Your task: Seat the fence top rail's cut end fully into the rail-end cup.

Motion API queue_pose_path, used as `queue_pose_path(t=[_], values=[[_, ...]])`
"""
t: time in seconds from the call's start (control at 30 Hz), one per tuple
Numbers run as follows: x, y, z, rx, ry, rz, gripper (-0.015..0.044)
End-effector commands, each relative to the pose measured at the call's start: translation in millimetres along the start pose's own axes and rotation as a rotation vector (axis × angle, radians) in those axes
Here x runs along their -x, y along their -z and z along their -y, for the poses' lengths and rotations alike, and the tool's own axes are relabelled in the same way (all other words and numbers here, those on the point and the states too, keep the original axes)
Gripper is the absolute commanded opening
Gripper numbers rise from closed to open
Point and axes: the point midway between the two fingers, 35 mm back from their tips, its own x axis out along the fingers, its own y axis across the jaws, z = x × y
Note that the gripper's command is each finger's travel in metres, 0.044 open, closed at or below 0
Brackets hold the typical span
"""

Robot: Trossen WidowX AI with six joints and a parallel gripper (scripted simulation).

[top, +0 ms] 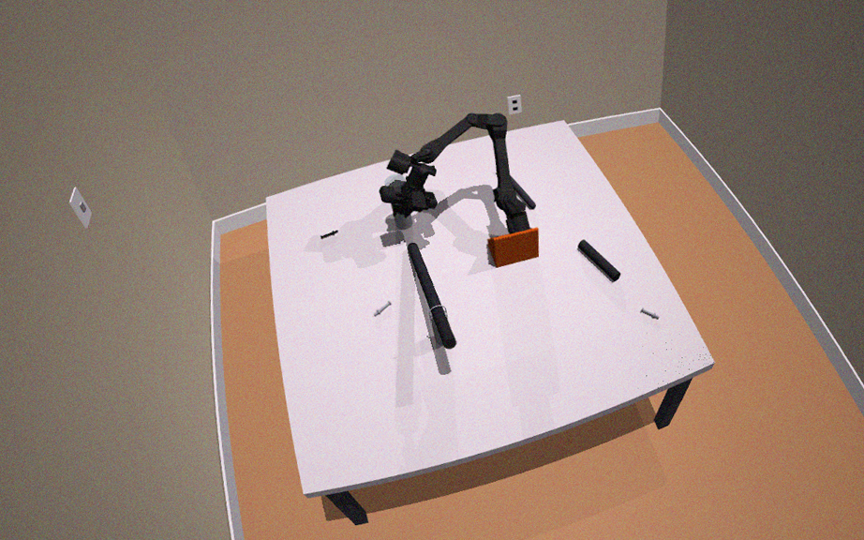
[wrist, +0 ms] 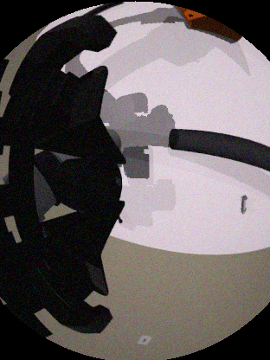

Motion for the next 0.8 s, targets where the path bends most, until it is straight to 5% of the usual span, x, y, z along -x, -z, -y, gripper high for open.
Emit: queue_pose_path(t=[0.0,0.4,0.77], values=[[-1.0,-1.1,0.3,-0.01,-0.001,-0.005,0.0],[-0.4,-0.1,0.5,-0.006,0.0,-0.004,0.0],[0.6,-1.5,1.3,-0.006,-0.001,-0.003,0.0289]])
